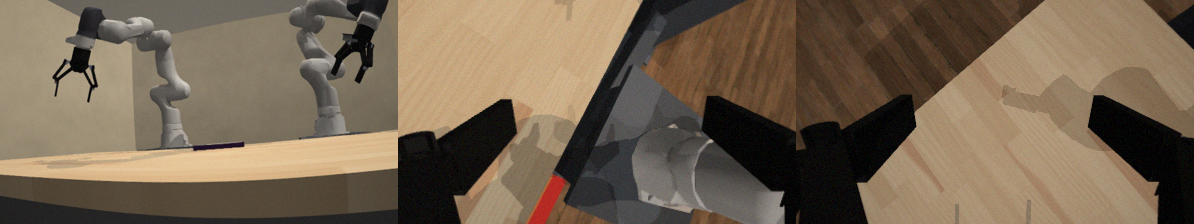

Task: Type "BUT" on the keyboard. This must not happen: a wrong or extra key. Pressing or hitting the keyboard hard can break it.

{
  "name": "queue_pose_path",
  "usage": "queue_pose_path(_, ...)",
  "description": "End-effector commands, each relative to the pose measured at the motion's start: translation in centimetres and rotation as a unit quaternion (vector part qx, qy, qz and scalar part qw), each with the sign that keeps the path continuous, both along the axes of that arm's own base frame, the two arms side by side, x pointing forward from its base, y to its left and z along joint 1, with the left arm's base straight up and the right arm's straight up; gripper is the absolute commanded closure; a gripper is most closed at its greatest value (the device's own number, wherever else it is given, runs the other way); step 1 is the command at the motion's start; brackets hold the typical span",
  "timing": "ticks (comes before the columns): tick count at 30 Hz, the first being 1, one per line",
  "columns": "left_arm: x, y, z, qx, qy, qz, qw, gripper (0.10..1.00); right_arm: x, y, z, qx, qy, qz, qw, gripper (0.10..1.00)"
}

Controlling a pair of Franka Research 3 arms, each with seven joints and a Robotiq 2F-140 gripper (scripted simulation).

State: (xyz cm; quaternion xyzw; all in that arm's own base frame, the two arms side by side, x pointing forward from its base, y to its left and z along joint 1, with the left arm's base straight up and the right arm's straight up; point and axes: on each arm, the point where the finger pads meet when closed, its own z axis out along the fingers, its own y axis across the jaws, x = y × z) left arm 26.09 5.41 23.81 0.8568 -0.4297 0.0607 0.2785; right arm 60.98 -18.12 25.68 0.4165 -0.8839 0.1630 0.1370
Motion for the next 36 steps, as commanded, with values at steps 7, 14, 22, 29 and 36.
queue_pose_path(7, 0.0, 0.0, 0.0, 0.0, 0.0, 0.0, 1.0, 0.098, -2.1, -4.5, 1.0, 0.025, 0.026, 0.018, 0.9992, 0.098)
queue_pose_path(14, 0.0, 0.0, 0.0, 0.0, 0.0, 0.0, 1.0, 0.098, -3.9, -7.9, 1.7, 0.038, 0.032, 0.01, 0.9987, 0.098)
queue_pose_path(22, 0.0, 0.0, 0.0, 0.0, 0.0, 0.0, 1.0, 0.098, -6.0, -11.3, 2.4, 0.053, 0.037, 0.002, 0.9979, 0.098)
queue_pose_path(29, 0.0, 0.0, 0.0, 0.0, 0.0, 0.0, 1.0, 0.098, -8.2, -14.4, 3.1, 0.067, 0.041, -0.004, 0.9969, 0.098)
queue_pose_path(36, 0.0, 0.0, 0.0, 0.0, 0.0, 0.0, 1.0, 0.098, -10.4, -17.1, 3.7, 0.08, 0.043, -0.01, 0.9958, 0.098)
